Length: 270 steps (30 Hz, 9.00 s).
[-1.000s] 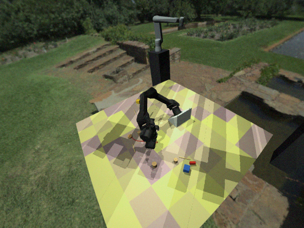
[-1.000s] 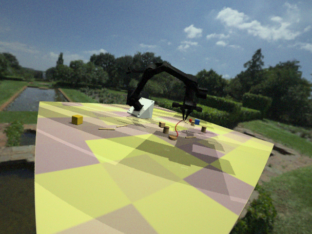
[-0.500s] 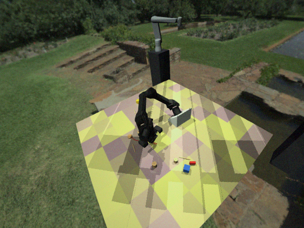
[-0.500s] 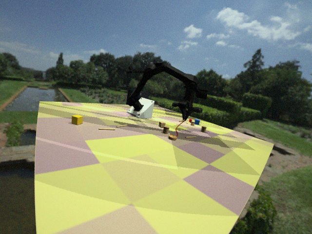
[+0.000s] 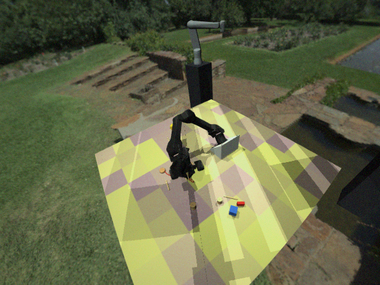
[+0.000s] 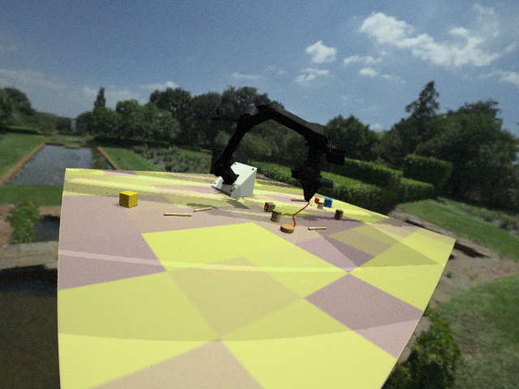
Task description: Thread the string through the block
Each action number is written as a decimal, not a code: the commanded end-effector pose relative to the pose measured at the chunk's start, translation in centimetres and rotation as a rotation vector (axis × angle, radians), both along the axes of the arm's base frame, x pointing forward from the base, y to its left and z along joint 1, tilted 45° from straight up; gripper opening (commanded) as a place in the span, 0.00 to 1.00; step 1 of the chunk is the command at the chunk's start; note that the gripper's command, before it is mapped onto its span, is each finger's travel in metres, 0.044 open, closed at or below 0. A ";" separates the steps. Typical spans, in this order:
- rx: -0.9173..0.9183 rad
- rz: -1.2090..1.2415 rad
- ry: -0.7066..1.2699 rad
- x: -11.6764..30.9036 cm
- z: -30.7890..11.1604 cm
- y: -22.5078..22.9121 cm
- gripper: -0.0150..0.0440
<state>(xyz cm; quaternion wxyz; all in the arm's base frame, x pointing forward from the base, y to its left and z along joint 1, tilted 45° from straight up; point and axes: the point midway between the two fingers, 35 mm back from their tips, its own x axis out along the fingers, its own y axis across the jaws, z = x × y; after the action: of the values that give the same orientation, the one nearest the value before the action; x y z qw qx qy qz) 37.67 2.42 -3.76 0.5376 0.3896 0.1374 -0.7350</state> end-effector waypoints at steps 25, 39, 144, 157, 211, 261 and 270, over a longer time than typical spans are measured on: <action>-0.005 -0.023 -0.022 1.6 -1.5 1.6 0.25; -0.005 -0.020 -0.022 2.4 -2.7 2.7 0.25; -0.004 -0.027 -0.028 -2.9 -5.8 0.3 0.25; -0.004 -0.027 -0.028 -3.6 -4.7 -0.7 0.25; -0.006 -0.026 -0.025 -7.0 -0.5 -4.8 0.25; -0.001 -0.013 -0.030 -7.6 7.3 -1.6 0.47; 0.080 0.512 0.474 -8.2 8.2 -2.5 0.47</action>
<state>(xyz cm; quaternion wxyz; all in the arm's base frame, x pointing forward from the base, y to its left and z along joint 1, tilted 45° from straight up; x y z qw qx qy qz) 29.80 0.41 3.85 0.6039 0.2833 0.2746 -0.6925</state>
